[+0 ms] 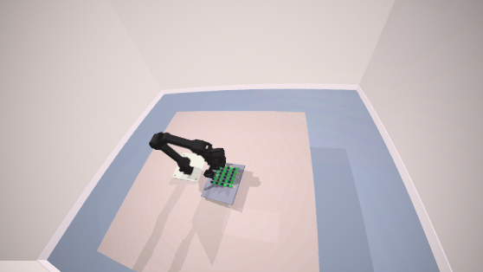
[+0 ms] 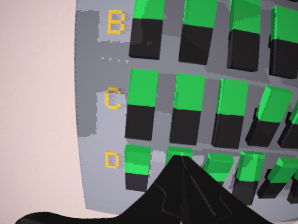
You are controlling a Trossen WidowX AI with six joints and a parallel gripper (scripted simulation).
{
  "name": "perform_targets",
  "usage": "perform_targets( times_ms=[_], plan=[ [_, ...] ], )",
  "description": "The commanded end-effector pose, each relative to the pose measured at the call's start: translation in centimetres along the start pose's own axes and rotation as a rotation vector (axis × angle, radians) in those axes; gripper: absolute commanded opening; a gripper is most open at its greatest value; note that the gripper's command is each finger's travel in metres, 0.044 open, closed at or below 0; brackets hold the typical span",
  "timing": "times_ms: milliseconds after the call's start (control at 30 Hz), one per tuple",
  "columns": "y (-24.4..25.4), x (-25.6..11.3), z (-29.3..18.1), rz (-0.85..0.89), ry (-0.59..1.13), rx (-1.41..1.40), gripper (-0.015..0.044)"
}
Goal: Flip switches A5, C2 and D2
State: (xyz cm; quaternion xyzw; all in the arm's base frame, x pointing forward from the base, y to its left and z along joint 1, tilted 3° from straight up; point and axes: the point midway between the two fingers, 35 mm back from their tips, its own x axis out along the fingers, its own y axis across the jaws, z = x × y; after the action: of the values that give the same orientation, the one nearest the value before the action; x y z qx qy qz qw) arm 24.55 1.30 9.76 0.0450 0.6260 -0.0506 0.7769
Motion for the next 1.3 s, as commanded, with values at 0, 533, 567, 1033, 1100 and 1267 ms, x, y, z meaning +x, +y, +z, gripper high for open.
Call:
perform_targets(
  times_ms=[0,533,567,1033,1100,1267],
  plan=[
    [0.0,0.2,-0.1,0.003,0.004,-0.004,0.0000],
    [0.0,-6.3,-0.3,0.003,-0.021,-0.004,0.0000],
    [0.0,-6.3,-0.3,0.003,-0.021,-0.004,0.0000],
    [-3.4,-7.2,4.8,-0.001,-0.026,-0.005,0.0000],
    [-3.4,-7.2,4.8,-0.001,-0.026,-0.005,0.0000],
    [-3.4,-7.2,4.8,-0.001,-0.026,-0.005,0.0000]
  ],
)
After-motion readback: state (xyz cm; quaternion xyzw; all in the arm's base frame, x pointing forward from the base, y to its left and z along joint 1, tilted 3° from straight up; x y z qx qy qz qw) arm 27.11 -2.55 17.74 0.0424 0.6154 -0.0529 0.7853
